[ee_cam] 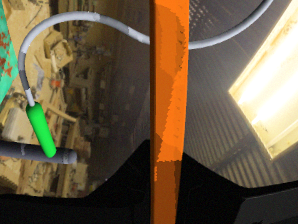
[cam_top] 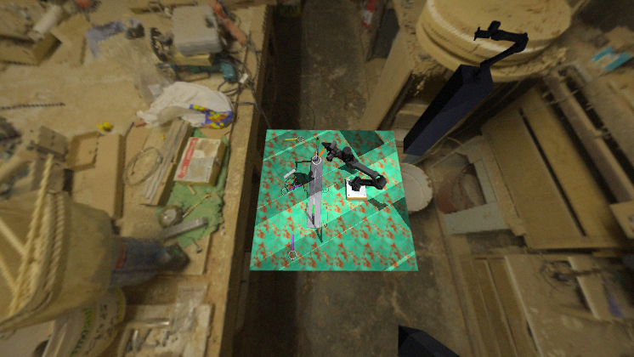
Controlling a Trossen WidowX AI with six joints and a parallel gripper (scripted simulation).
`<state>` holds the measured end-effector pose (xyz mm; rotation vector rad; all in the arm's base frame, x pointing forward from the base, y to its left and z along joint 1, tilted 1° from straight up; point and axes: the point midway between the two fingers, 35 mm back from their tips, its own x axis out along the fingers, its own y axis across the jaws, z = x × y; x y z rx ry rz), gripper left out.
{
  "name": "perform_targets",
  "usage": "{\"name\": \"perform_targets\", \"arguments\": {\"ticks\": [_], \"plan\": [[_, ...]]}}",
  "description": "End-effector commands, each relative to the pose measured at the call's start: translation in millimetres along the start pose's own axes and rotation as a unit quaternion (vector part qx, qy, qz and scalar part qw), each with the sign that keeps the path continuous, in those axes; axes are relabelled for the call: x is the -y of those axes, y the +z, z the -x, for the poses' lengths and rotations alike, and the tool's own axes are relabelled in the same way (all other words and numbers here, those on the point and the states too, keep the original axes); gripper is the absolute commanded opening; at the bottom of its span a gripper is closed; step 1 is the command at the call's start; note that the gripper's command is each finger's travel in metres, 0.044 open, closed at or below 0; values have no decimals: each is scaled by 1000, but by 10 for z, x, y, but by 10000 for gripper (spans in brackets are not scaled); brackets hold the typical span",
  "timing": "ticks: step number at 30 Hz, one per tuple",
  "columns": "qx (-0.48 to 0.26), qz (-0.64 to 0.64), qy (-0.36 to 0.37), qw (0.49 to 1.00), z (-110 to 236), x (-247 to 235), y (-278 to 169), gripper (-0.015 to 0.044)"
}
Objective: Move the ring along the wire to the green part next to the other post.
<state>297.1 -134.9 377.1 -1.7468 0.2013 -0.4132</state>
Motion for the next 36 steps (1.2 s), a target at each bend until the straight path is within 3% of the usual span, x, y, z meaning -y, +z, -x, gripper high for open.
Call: {"name": "perform_targets", "arguments": {"ticks": [1, 19, 36], "plan": [[1, -14, 7, 1000, -4, -78, 3, -150], [-4, -158, 89, 983, 61, -618, 88, -150], [-9, -334, 190, 923, 252, -1157, 394, -150]]}}
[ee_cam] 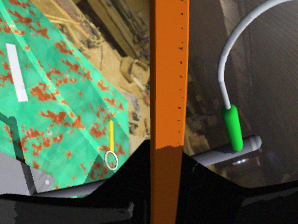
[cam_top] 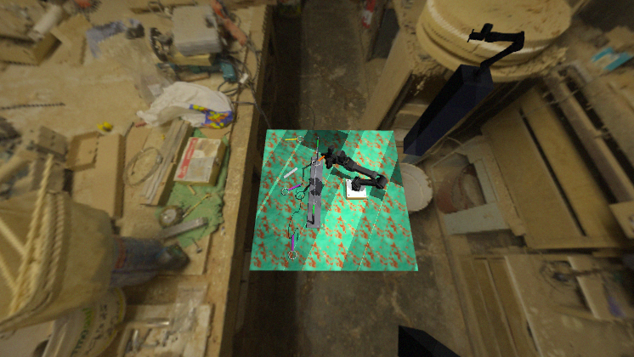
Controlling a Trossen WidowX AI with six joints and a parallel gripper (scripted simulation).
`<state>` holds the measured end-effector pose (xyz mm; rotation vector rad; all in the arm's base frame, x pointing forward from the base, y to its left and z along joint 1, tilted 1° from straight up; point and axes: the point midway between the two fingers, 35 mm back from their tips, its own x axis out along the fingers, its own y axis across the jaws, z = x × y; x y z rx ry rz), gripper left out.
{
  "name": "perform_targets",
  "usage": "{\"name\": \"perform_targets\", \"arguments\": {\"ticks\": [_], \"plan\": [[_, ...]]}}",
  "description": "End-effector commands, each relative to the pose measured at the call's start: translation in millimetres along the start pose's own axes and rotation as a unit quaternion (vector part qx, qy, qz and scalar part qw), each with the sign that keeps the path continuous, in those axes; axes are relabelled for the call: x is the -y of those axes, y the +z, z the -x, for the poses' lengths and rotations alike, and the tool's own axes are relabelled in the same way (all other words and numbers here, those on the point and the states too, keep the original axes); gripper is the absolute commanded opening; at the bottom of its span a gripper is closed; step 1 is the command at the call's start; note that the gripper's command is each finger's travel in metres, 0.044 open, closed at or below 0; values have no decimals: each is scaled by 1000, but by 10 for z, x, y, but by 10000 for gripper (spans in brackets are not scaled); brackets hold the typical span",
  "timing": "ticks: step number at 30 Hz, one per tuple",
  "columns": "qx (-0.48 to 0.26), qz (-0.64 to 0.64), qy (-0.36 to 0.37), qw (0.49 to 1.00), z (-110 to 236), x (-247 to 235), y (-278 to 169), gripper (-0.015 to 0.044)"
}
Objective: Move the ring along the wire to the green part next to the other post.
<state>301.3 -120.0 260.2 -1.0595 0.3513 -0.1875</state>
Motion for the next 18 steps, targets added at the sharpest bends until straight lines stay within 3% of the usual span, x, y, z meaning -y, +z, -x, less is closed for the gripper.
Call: {"name": "perform_targets", "arguments": {"ticks": [1, 18], "plan": [[-2, -39, 17, 999, 23, -117, 5, -150], [-6, -221, 121, 968, 130, -734, 171, -150]]}}
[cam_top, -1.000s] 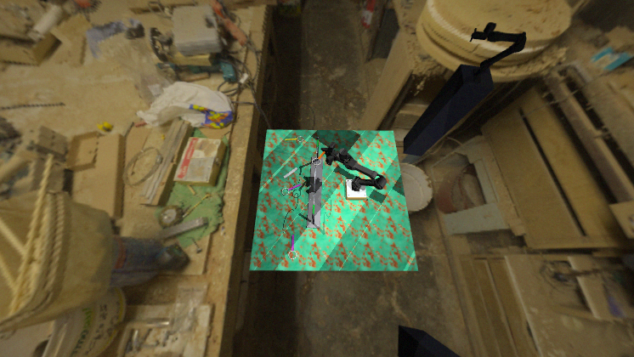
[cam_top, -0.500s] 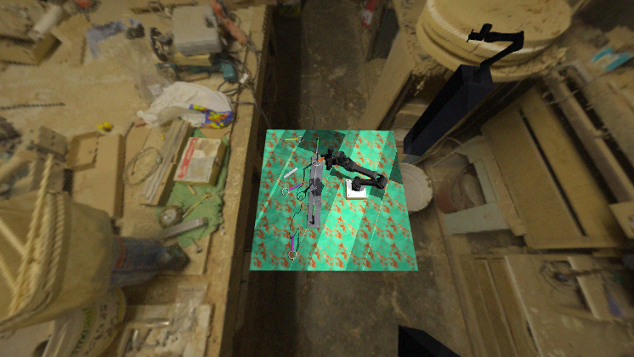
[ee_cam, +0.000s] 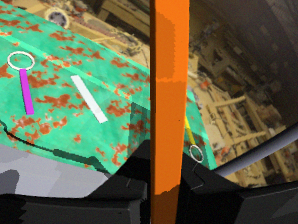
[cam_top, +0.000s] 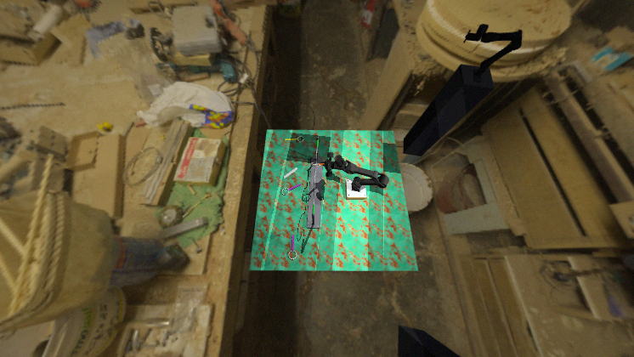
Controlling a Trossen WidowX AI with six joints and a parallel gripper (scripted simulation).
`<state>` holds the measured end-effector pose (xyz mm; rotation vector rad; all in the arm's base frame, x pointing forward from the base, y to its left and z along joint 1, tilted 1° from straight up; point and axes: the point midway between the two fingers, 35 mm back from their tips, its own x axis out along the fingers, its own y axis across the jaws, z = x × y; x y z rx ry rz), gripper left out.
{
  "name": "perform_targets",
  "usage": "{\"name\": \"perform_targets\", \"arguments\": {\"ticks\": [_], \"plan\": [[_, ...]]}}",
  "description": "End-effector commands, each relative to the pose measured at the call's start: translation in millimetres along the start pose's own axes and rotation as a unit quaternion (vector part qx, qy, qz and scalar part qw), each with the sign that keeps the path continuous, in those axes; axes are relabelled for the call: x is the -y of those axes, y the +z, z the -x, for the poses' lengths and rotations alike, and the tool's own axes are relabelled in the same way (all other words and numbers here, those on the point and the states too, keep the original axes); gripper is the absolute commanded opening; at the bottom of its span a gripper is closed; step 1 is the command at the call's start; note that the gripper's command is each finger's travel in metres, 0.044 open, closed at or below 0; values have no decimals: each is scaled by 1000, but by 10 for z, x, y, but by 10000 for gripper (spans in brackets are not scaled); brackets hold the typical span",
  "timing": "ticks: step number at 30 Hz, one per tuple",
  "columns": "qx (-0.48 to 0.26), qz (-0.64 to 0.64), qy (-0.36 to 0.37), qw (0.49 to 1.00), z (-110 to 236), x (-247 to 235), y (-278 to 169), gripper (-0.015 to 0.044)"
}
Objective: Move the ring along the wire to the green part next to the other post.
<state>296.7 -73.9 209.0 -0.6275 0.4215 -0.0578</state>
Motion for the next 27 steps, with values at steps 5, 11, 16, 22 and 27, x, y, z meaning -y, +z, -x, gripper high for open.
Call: {"name": "perform_targets", "arguments": {"ticks": [5, 11, 16, 22, 27], "plan": [[0, -79, 40, 996, 38, -262, 27, -150], [-1, -134, 71, 988, 67, -461, 72, -150], [-2, -173, 94, 980, 97, -604, 120, -150], [-2, -209, 115, 971, 135, -743, 182, -150], [-3, -230, 127, 965, 165, -833, 230, -150]]}}
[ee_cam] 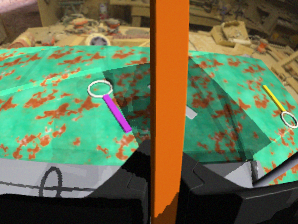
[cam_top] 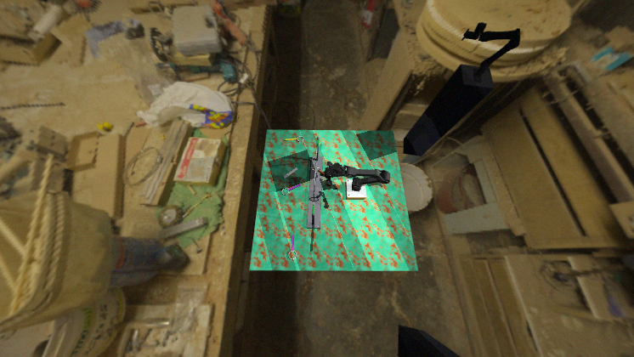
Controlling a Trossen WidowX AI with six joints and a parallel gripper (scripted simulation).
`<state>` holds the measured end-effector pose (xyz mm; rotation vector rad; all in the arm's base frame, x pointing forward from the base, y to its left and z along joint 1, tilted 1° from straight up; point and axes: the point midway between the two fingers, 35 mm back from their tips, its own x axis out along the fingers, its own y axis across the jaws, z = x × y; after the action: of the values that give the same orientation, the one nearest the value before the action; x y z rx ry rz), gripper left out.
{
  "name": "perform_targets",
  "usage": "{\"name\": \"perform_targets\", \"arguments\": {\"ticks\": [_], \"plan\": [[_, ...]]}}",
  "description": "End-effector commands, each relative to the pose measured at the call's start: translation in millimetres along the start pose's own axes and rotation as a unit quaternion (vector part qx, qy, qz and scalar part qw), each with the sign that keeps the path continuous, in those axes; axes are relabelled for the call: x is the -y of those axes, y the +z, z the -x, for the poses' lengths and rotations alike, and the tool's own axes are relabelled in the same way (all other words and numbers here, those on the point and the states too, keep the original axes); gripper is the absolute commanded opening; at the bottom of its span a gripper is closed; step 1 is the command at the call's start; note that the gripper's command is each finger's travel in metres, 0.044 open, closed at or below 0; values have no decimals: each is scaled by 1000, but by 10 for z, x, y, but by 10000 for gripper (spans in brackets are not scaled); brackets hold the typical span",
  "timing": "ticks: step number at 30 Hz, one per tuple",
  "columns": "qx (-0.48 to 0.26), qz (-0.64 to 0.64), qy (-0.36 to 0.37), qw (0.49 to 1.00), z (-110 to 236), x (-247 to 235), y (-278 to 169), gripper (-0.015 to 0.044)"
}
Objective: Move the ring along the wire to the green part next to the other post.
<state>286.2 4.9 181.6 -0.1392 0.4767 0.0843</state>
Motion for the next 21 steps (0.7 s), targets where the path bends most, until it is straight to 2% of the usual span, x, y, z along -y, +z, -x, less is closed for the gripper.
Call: {"name": "perform_targets", "arguments": {"ticks": [1, 21], "plan": [[4, -16, 5, 1000, 21, -63, 16, -150], [4, -52, 25, 998, 40, -354, 38, -150]]}}
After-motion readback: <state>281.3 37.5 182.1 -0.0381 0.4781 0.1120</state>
